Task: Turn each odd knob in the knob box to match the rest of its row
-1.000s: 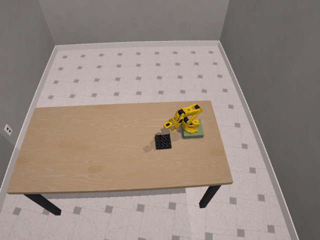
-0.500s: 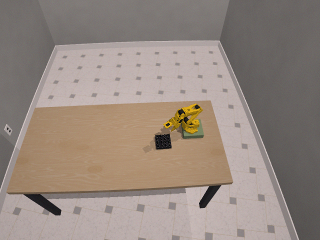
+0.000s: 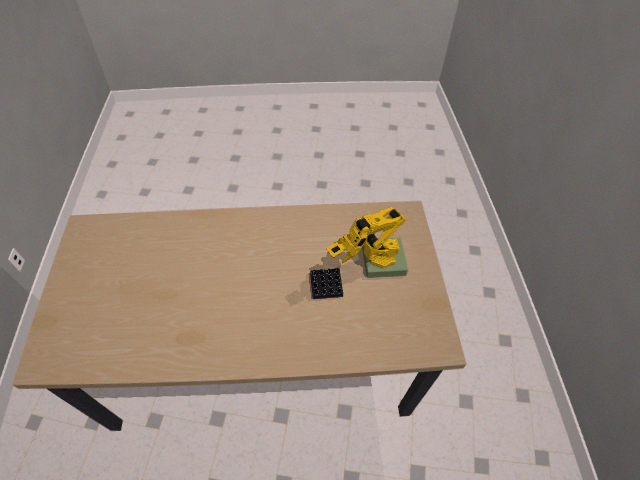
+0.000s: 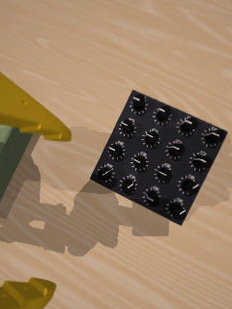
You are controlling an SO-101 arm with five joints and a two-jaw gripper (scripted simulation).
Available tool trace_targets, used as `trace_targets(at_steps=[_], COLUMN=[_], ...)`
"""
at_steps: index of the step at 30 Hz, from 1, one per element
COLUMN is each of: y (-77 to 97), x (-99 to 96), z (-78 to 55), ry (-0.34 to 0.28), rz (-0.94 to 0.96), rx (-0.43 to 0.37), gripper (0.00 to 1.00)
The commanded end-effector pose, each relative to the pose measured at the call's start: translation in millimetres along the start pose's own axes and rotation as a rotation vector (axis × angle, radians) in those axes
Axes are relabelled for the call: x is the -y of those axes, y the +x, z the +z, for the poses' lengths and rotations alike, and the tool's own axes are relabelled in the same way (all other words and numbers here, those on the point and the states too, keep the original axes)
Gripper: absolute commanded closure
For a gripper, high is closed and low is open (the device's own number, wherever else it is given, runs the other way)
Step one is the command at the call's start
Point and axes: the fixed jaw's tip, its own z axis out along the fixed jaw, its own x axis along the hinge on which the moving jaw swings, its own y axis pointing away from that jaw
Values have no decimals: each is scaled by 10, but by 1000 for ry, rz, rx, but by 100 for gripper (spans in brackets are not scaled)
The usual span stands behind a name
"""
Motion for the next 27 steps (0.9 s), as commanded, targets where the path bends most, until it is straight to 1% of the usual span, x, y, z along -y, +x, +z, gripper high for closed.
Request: trace_targets(at_steps=[1,5,9,16,18,23,27], y=[19,8,-49,-259,-259,-417,-496], x=[-13,-12,-10,-2,-2,3,6], z=[15,16,26,93,93,178,233], ry=[-4,-4,-4,-4,-4,-4,-4], rz=[2,2,2,2,2,2,2], rx=[-3,-2,-2,0,0,1,1], gripper=[60,60,60,60,60,60,60])
